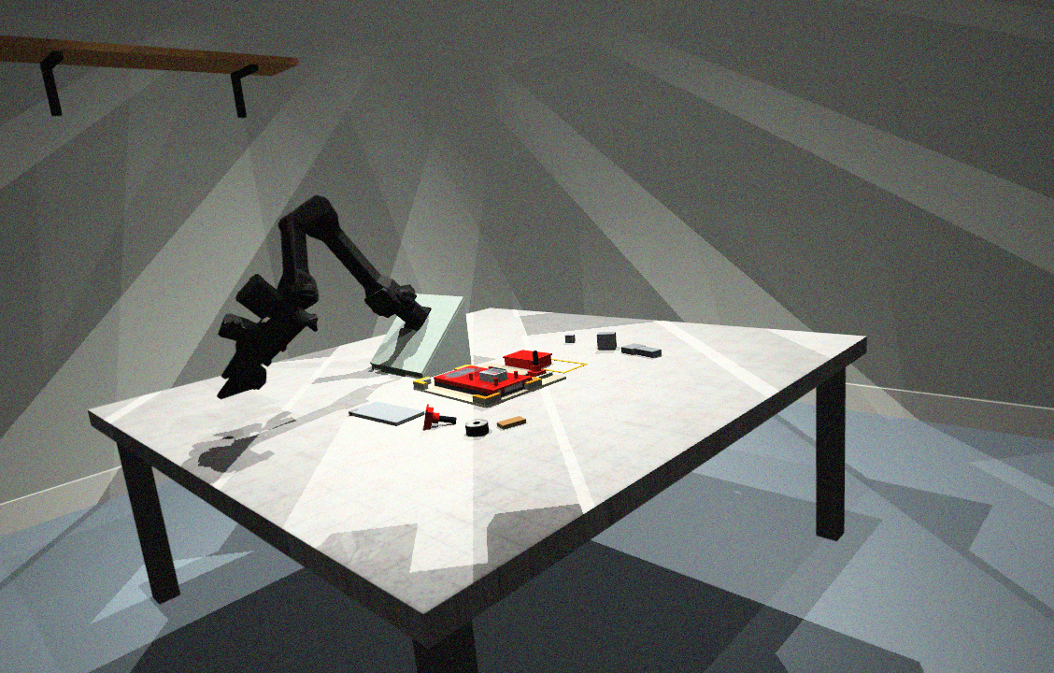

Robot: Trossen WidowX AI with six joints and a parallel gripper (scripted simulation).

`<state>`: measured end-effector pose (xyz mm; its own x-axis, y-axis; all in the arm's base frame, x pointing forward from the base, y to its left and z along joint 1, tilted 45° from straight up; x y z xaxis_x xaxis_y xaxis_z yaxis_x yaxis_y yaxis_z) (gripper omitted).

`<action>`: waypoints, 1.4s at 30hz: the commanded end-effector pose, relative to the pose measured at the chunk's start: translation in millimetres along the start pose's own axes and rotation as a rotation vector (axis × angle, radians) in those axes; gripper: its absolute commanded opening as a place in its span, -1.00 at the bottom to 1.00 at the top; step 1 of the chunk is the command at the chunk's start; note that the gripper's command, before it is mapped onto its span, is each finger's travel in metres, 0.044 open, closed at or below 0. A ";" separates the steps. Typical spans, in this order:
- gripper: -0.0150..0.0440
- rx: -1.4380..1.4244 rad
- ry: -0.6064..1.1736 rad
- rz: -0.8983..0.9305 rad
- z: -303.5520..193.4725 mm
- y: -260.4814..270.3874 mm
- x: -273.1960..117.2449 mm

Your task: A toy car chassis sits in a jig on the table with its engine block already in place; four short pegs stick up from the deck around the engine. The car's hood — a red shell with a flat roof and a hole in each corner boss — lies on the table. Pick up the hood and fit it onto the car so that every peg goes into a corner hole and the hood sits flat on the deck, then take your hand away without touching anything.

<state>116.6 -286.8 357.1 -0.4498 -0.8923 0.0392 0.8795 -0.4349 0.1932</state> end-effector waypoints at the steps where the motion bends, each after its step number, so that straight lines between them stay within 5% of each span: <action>1: 1.00 -0.051 0.061 0.088 -20.8 23.9 -13.2; 26: 1.00 -0.365 0.343 0.637 -126.6 110.2 -161.2; 42: 1.00 -0.815 0.526 0.934 -230.3 91.1 -302.2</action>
<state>364.0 -103.6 153.0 0.3120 -0.7824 -0.5390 0.7885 0.5297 -0.3125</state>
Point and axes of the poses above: the point midway between the two fingers, 35 mm back from their tips, its own x axis out along the fingers, its own y axis across the jaws, z = x × y, the point moved 7 cm from there along -x, back along the fingers, and after that the axes turned 2 degrees about -x, right-handed, at the moved point
